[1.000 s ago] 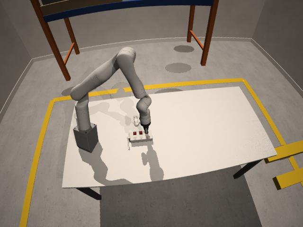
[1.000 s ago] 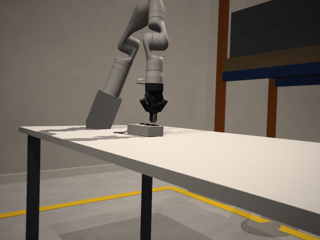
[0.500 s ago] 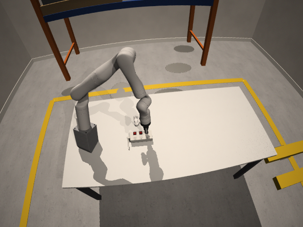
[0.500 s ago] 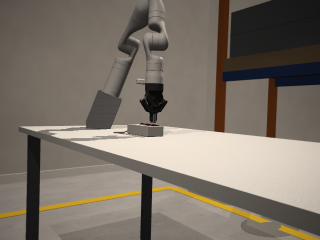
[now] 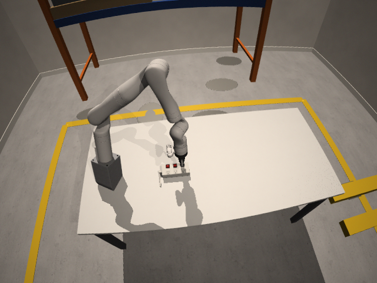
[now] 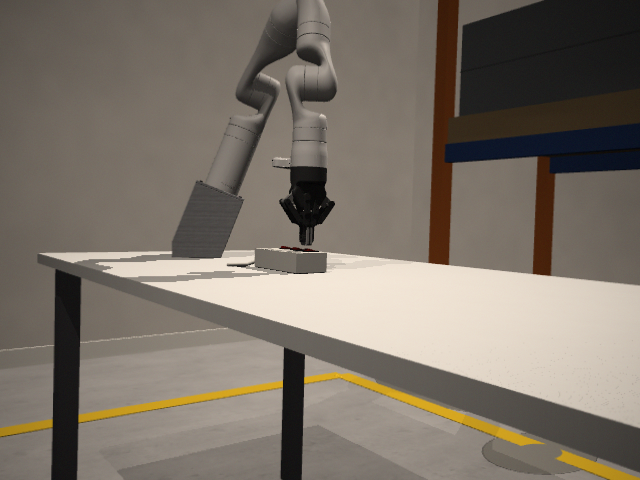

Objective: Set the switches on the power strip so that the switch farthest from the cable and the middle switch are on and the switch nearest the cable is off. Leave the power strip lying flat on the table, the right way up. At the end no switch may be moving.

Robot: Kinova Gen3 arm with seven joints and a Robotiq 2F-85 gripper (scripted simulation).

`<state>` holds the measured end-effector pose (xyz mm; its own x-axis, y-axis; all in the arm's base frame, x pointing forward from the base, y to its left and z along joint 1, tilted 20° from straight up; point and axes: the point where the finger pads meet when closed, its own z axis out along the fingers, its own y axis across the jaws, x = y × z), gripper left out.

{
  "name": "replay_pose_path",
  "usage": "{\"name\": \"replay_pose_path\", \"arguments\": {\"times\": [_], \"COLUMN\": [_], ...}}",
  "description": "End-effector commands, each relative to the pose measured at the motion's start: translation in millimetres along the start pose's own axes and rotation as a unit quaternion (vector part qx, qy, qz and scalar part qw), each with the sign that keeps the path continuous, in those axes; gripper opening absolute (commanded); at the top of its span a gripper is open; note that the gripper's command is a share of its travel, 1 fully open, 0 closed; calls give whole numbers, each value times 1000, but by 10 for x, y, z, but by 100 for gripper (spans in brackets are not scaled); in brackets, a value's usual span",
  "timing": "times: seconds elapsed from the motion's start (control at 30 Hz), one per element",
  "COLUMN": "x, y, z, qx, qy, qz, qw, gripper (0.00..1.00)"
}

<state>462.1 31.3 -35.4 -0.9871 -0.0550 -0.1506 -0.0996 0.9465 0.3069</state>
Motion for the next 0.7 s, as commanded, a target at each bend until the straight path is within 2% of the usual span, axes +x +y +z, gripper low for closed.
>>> {"name": "replay_pose_path", "arguments": {"times": [0.0, 0.67], "x": [-43, -54], "y": [13, 48], "z": [7, 1], "qx": [0, -2], "qy": [-5, -3], "qz": [4, 4], "qw": [1000, 1000], "gripper": [0, 0]}}
